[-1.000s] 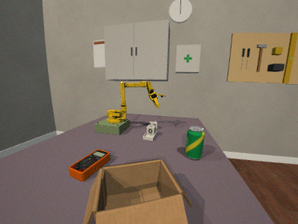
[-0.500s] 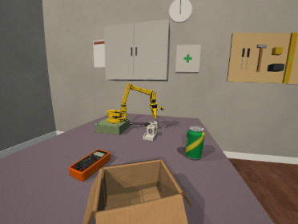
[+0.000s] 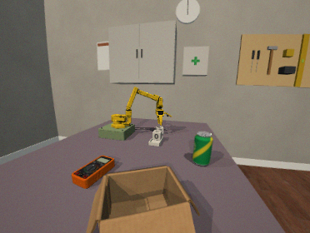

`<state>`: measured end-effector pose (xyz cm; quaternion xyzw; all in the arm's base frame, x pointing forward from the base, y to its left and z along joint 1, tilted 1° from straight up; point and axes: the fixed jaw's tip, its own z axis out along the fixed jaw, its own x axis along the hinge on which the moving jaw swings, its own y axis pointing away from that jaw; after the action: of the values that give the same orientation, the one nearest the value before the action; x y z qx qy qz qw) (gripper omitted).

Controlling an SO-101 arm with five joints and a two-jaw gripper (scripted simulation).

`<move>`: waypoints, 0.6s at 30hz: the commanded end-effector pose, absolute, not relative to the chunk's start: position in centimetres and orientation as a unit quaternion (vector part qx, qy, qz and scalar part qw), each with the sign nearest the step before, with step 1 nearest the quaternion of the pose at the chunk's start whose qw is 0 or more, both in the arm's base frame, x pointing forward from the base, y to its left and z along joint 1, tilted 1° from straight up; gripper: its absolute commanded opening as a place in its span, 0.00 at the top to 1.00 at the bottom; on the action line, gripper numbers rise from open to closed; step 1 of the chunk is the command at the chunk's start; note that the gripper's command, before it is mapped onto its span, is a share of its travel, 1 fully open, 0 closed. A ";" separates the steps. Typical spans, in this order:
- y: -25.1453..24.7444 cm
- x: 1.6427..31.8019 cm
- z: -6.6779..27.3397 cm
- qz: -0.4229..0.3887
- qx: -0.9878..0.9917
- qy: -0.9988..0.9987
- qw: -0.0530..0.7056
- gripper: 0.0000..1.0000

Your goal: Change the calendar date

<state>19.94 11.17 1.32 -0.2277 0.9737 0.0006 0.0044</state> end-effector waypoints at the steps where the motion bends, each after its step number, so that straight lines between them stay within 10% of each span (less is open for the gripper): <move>1: 11.4 20.0 1.1 0.001 -0.227 0.974 0.004 0.65; 18: 11.4 20.0 0.9 0.001 -0.227 0.974 0.004 0.65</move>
<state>19.99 11.20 1.24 -0.2276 0.9737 0.0008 0.0053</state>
